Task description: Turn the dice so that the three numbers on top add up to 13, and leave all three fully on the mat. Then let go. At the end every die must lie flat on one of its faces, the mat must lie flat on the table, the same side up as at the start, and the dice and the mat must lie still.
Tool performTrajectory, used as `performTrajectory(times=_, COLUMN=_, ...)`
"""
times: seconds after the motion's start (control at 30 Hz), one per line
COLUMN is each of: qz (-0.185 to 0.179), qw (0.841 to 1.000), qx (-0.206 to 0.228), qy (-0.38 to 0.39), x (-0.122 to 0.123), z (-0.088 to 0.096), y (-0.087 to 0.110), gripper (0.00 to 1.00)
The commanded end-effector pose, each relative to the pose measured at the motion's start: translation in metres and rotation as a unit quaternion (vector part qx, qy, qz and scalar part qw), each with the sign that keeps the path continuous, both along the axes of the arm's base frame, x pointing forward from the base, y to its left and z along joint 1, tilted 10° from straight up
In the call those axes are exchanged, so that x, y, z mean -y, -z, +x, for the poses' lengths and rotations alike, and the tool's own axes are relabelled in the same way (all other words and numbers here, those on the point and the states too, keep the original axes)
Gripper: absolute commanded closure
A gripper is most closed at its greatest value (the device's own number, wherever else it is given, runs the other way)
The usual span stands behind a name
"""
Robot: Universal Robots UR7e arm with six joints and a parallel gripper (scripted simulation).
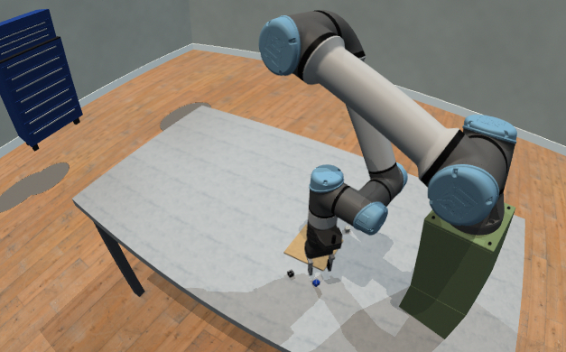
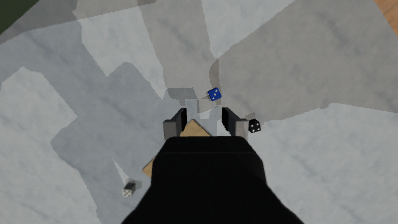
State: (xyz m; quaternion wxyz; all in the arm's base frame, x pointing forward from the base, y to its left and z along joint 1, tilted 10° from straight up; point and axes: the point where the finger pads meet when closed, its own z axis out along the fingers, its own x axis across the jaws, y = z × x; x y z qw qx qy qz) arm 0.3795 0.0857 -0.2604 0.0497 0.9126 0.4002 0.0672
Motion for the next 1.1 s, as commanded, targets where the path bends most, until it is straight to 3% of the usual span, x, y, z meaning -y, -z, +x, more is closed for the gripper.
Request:
performTrajectory(times=0.0, qz=-0.001, qw=1.0, qx=0.0, qy=0.001, x=-0.008, z=0.0, y=0.0, gripper=0.0)
performTrajectory(times=0.4, qz=-0.001, qw=1.0, qx=0.0, qy=0.001, x=-0.032, z=-0.002, y=0.001, gripper=0.0)
performTrajectory(times=1.07, qz=-0.001, qw=1.0, qx=0.0, qy=0.001, x=-0.035, z=-0.002, y=0.002, gripper=0.0)
